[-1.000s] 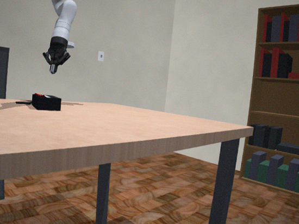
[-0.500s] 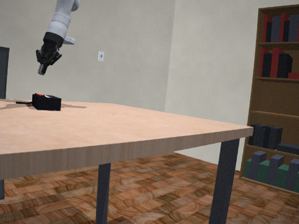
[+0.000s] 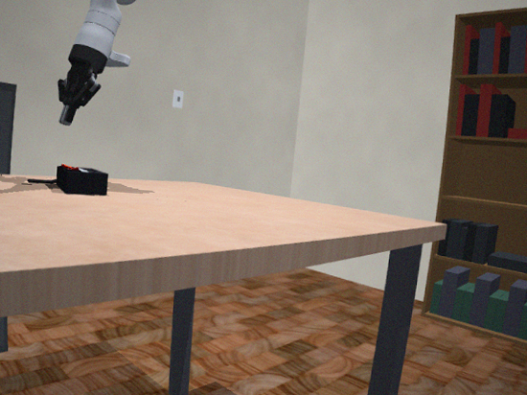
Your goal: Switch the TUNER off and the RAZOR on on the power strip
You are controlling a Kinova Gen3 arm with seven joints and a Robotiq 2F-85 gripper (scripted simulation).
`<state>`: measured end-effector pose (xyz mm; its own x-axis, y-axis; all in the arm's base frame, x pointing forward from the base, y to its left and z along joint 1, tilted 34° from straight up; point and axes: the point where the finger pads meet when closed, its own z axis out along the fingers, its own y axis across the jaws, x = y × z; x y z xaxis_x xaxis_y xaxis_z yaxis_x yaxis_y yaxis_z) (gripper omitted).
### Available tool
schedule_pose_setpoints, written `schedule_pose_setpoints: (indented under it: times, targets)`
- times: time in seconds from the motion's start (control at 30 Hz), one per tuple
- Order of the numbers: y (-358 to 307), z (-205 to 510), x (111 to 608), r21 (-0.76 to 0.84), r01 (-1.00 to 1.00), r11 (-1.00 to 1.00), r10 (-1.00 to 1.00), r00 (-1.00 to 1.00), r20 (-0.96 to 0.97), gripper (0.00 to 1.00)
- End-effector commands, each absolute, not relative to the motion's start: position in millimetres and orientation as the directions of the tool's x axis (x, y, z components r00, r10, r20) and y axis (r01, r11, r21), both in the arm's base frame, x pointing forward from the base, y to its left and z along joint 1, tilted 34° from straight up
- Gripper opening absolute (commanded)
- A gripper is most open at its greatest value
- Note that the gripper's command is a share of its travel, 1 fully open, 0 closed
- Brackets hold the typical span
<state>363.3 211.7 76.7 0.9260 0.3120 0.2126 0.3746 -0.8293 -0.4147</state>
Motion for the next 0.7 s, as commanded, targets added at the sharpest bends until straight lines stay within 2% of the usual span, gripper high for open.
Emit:
schedule_pose_setpoints:
  times: [0.0, 0.67]
  targets:
    - [206.9, 75.0, 359.6, -0.418, 0.360, -0.834, 0.300, 0.932, 0.206, 0.00]
    - [193.3, 67.7, 344.0, -0.431, 0.308, -0.848, 0.248, 0.950, 0.191, 0.00]
